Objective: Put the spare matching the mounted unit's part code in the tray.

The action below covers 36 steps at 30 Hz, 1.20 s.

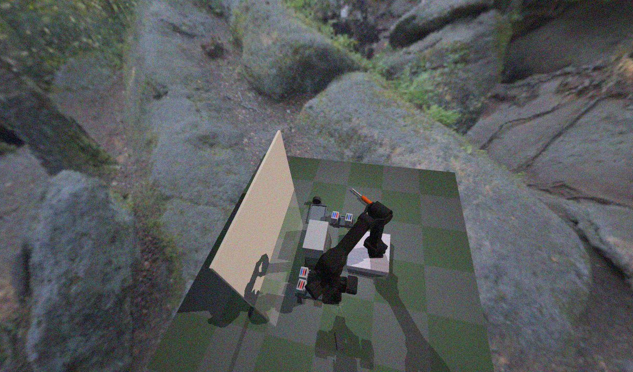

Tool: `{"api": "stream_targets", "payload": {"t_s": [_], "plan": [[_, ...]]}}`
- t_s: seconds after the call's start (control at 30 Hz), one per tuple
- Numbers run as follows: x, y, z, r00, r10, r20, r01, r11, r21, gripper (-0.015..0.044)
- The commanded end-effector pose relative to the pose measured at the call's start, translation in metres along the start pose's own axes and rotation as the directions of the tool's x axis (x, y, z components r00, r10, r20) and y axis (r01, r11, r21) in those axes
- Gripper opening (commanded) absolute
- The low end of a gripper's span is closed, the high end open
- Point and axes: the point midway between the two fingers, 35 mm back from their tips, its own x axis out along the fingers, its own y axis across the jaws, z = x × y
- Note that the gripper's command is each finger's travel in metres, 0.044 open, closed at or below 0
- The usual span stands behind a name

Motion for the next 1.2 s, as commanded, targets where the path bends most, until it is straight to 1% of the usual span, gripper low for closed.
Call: {"api": "stream_targets", "payload": {"t_s": [0.0, 0.23, 0.37, 0.63, 1.17], "plan": [[-0.018, 0.001, 0.002, 1.000, -0.006, 0.008, 0.006, 1.000, 0.001, 0.0000], [-0.049, 0.004, 0.001, 1.000, -0.004, 0.007, 0.004, 1.000, 0.000, 0.0000], [-0.049, 0.001, 0.000, 1.000, -0.005, 0.007, 0.005, 1.000, 0.000, 0.0000], [-0.050, -0.035, -0.016, 1.000, -0.019, 0.000, 0.019, 1.000, 0.007, 0.0000], [-0.050, -0.098, -0.066, 1.000, -0.017, -0.017, 0.017, 1.000, 0.016, 0.0000]]}}
